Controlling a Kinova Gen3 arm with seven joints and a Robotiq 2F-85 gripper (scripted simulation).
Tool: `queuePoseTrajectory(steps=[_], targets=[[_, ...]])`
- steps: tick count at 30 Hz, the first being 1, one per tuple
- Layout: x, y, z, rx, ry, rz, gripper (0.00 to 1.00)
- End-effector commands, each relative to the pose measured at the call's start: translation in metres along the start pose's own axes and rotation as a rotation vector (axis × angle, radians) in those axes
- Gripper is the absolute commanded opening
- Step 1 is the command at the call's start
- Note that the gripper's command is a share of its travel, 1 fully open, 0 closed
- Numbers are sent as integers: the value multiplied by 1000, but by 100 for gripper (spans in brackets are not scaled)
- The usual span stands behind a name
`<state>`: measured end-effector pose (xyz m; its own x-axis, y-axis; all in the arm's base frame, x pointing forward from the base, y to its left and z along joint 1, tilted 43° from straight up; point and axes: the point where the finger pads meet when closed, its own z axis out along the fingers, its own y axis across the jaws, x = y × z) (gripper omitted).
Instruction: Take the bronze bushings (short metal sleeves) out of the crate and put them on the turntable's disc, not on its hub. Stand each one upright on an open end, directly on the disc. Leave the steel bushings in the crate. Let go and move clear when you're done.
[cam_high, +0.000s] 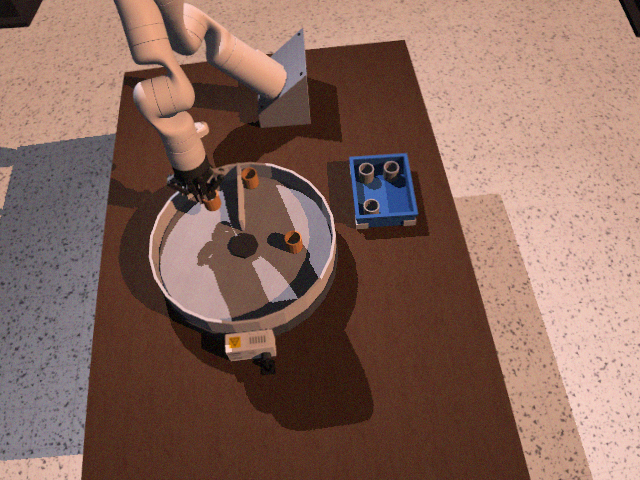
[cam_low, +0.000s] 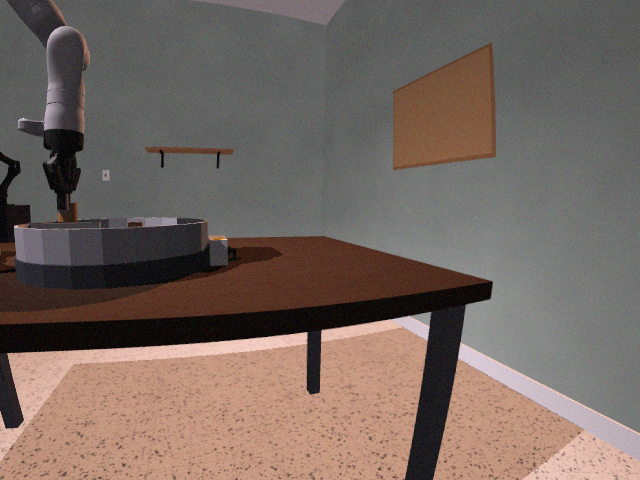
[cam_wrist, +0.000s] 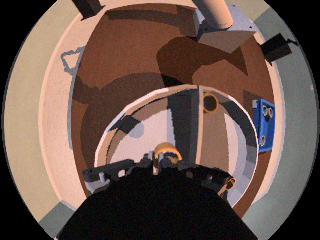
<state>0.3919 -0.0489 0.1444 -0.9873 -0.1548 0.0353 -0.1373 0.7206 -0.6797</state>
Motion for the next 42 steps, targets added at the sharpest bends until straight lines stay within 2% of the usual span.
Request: queuePoseTrajectory(steps=[1,28,42], targets=[[0,0,0,0,-1,0,0],[0,0,0,0,-1,0,0],[0,0,13,0,-1,0,0]])
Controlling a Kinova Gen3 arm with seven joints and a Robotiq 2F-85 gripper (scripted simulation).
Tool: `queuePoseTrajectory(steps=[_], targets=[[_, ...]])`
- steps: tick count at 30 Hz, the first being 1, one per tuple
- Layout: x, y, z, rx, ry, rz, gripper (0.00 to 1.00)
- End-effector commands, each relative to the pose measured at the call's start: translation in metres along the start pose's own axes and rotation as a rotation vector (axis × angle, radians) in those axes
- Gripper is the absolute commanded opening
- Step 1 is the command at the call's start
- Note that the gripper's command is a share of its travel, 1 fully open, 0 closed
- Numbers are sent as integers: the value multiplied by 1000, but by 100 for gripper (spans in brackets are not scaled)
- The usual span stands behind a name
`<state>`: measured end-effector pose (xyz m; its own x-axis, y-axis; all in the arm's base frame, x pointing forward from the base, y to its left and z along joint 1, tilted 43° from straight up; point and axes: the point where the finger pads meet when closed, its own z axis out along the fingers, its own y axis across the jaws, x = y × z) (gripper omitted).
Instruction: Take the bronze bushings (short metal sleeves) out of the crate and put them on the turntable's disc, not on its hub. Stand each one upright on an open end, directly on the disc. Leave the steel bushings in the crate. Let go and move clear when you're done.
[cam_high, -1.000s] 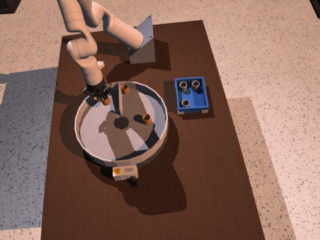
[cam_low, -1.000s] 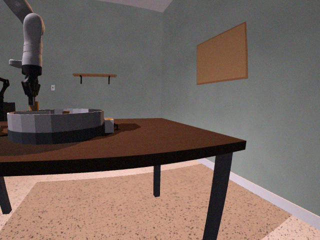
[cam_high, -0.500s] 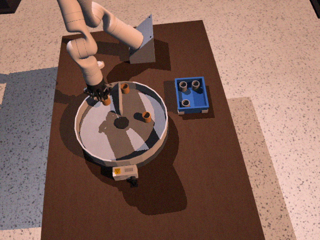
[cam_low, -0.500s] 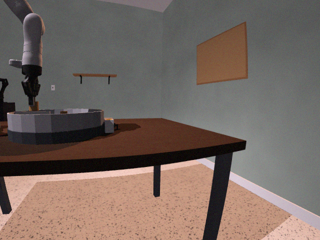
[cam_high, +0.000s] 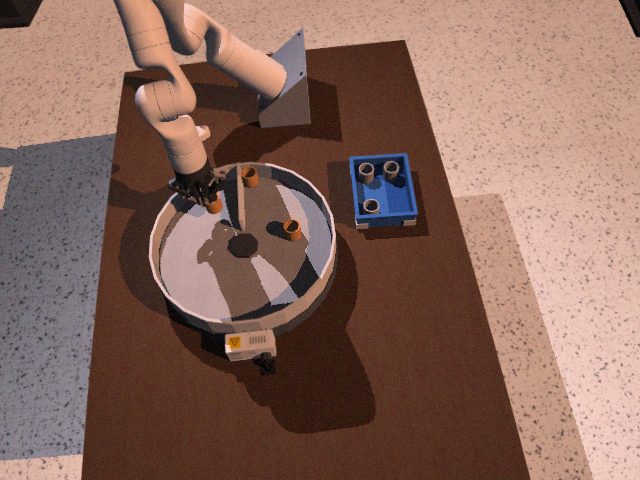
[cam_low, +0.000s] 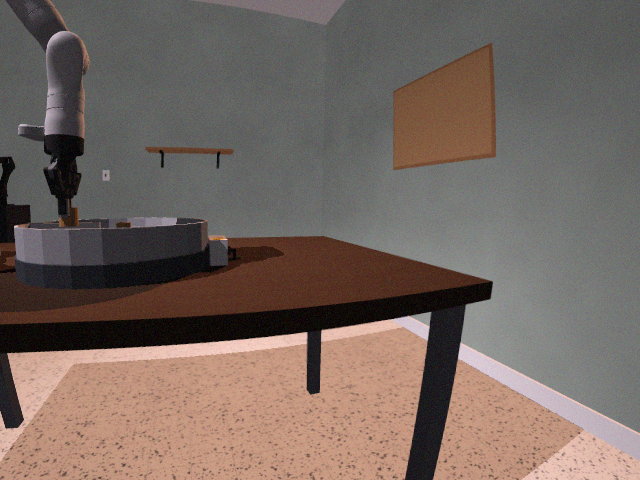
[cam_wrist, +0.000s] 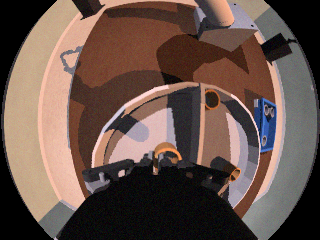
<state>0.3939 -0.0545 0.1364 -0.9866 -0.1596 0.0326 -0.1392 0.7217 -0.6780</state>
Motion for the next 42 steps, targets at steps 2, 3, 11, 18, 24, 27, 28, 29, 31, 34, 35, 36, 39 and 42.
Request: queuePoseTrajectory(steps=[2,3,11,18,24,27,28,29,31,34,35,36,39,42], targets=[[1,-1,7,2,4,2,0],[1,-1,9,2,4,2,0],[1,-1,23,2,4,2,0],[1,-1,30,2,4,2,0],[1,-1,34,2,4,2,0],[1,-1,35,2,4,2,0],[1,-1,35,2,4,2,0],[1,-1,35,2,4,2,0],[1,-1,35,2,4,2,0],[1,-1,35,2,4,2,0],[1,-1,35,2,4,2,0],[1,-1,35,2,4,2,0],[1,-1,35,2,4,2,0],[1,-1,35,2,4,2,0]])
